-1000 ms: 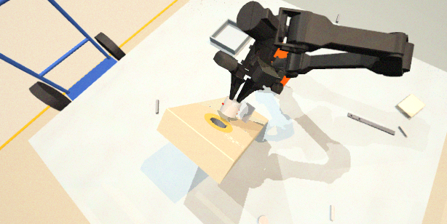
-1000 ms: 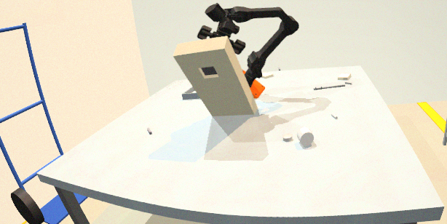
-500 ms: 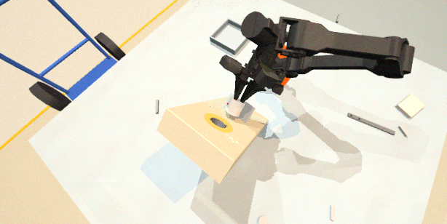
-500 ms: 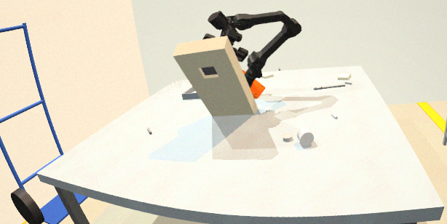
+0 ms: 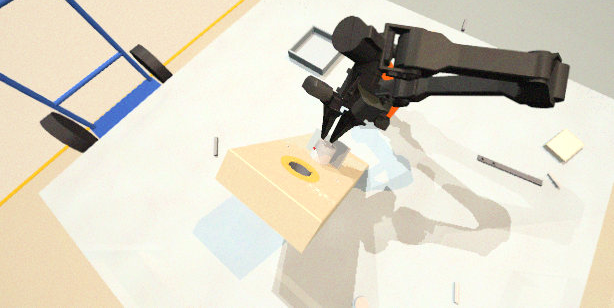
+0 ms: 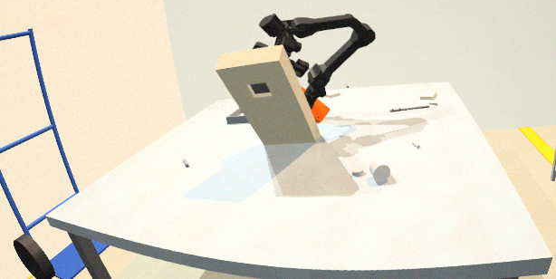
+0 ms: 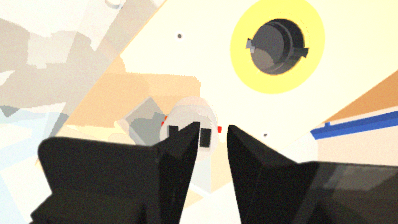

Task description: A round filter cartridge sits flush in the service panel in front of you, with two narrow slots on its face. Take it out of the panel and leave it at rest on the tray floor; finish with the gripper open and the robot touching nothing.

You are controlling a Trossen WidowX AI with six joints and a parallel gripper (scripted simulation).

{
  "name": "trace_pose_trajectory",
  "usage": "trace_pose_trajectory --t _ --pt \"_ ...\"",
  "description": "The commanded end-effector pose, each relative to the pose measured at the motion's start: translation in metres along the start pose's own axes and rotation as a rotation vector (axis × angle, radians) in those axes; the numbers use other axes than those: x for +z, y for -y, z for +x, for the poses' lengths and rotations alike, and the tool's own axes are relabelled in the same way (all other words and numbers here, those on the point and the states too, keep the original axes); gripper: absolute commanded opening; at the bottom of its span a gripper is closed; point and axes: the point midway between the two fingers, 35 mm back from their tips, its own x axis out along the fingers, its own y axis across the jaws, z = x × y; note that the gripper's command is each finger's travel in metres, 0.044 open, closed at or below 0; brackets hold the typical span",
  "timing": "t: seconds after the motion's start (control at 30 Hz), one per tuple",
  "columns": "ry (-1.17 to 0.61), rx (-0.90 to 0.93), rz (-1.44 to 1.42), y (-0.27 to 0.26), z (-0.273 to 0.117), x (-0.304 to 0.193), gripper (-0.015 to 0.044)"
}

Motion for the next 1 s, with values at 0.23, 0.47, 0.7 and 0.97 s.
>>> trace_pose_trajectory --t 0.23,0.47,0.7,0.97 --pt "0.006 -0.001 -0.009 0.050 -0.009 0.054 0.0091" --pt "0.003 -0.003 -0.017 0.069 -0.028 0.072 0.0222" --pt "0.006 -0.007 -0.025 0.089 -0.054 0.095 0.0406" --pt "-0.321 0.144 0.612 0.024 -0.017 0.021 0.0305"
